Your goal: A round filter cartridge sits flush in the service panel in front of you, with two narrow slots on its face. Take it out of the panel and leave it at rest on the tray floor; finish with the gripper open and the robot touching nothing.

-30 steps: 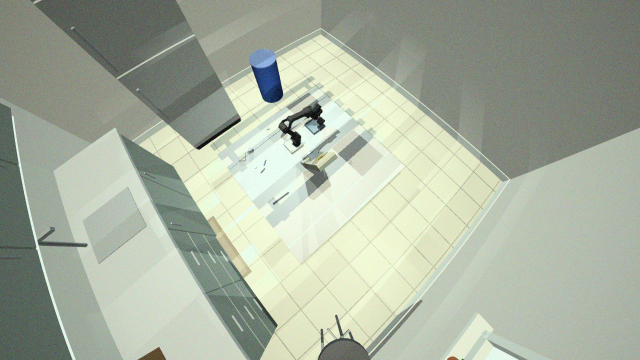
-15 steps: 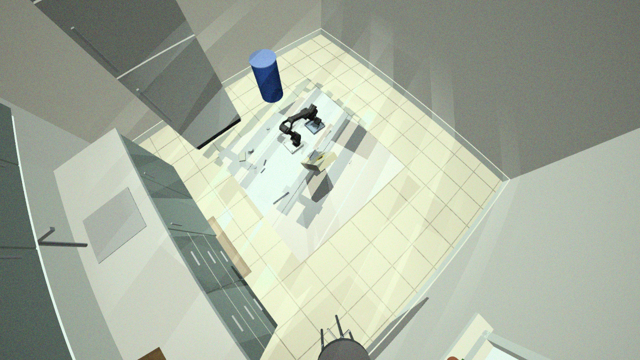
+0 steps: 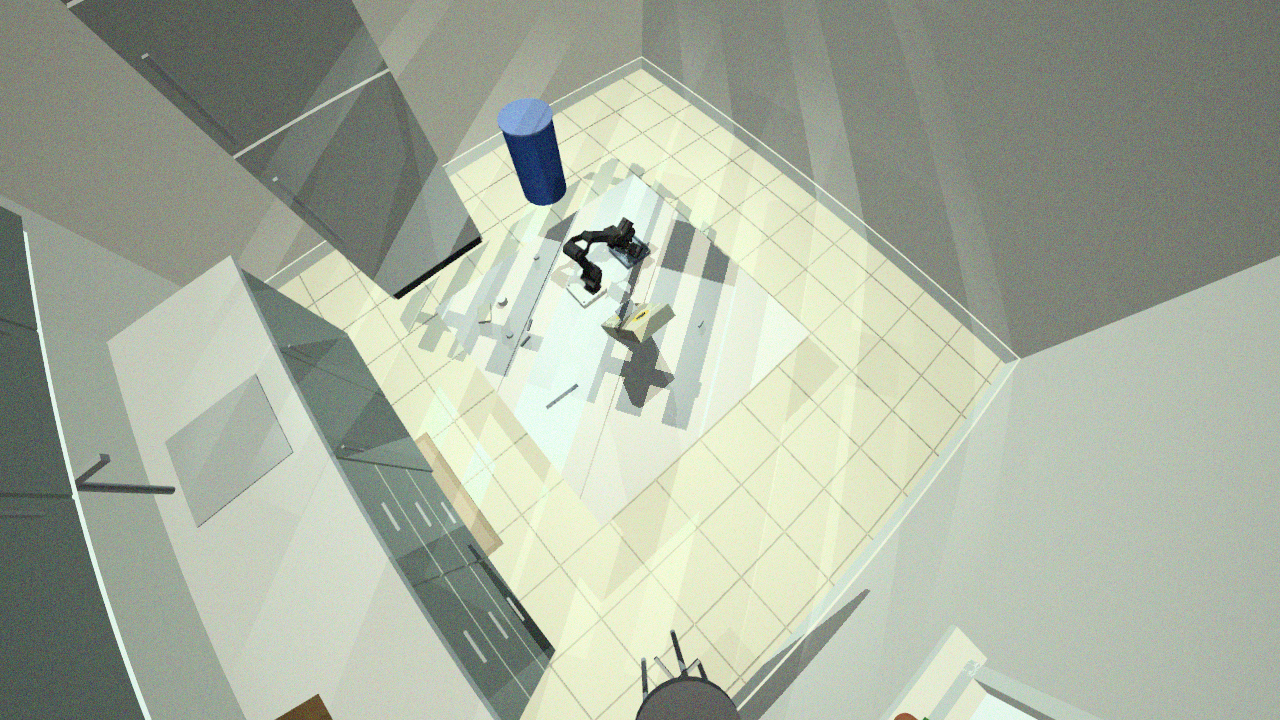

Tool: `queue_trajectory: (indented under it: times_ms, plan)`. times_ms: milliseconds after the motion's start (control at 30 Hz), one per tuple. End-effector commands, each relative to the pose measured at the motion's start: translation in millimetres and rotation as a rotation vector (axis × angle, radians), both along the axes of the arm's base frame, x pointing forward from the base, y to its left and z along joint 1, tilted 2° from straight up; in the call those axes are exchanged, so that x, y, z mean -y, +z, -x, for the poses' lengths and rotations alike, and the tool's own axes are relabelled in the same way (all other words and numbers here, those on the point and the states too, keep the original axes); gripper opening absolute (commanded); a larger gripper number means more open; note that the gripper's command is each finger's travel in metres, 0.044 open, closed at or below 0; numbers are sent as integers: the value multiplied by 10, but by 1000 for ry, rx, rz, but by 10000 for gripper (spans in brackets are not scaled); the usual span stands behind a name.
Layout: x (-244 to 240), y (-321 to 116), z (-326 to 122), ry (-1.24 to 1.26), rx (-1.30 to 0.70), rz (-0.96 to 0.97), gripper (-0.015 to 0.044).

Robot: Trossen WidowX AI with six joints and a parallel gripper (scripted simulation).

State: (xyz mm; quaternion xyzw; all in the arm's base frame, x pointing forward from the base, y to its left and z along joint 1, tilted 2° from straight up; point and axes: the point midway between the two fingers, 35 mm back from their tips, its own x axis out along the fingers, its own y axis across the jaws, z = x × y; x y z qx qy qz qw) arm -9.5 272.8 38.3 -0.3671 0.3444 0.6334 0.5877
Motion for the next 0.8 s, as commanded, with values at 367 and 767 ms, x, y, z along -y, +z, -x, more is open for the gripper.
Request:
queue_trajectory:
  times_ms: [367, 767]
  plan:
    - [11, -28, 0, 0, 0, 3, 289]
    - [-26, 314, 0, 0, 0, 4, 440]
